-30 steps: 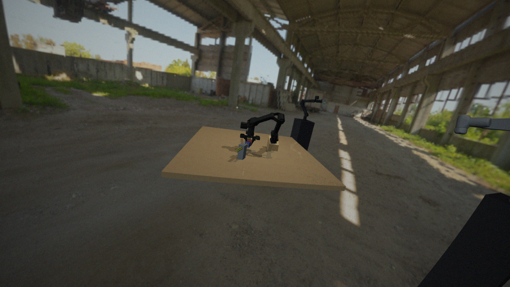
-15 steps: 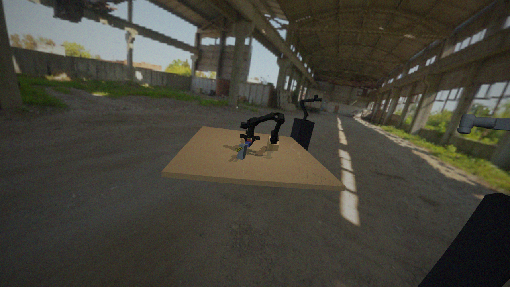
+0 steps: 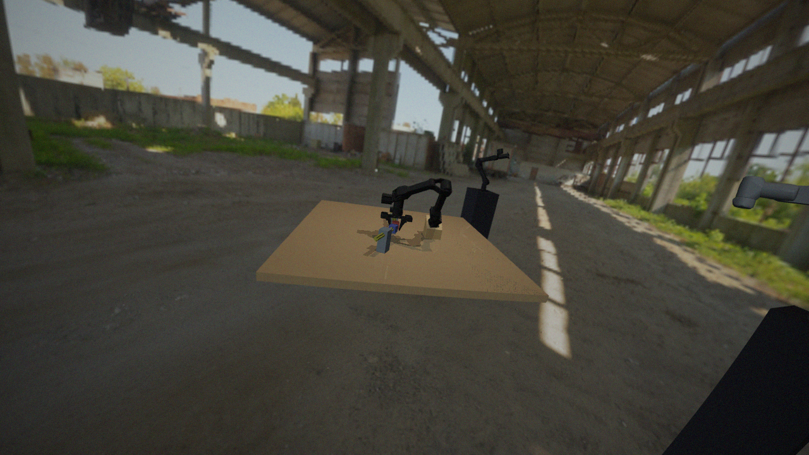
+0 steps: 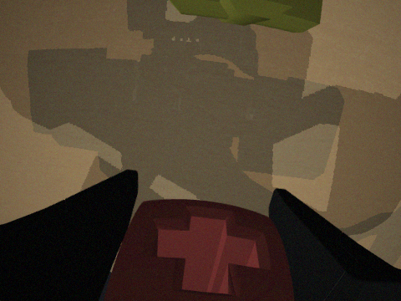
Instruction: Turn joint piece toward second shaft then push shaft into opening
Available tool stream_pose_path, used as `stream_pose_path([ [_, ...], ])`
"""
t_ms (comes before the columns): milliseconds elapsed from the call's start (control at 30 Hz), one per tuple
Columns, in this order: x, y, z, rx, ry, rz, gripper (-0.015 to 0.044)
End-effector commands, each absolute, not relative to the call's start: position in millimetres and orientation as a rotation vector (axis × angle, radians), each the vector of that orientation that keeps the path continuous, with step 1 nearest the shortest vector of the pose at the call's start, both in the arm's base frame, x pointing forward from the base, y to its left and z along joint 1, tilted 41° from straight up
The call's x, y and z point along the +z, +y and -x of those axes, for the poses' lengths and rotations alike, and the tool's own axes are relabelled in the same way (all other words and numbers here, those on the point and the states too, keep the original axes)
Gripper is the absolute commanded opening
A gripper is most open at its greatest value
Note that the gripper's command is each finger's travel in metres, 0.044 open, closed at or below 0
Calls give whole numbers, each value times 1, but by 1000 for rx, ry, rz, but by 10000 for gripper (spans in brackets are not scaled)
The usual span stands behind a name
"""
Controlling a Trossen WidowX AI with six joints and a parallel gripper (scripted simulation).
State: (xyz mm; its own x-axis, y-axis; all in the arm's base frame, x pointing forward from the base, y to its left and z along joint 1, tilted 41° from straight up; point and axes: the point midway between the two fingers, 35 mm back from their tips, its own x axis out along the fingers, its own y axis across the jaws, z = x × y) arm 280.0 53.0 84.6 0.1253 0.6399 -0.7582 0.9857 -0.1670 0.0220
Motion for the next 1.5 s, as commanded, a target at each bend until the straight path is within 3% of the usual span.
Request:
stream_pose_path([
  [0,85,53,-280,-839,1566,-1873,357],
  [133,85,53,-280,-839,1566,-1873,440],
  [900,104,34,-276,-763,1625,-1936,440],
  [1467,153,-10,-277,-312,1536,-1516,440],
])
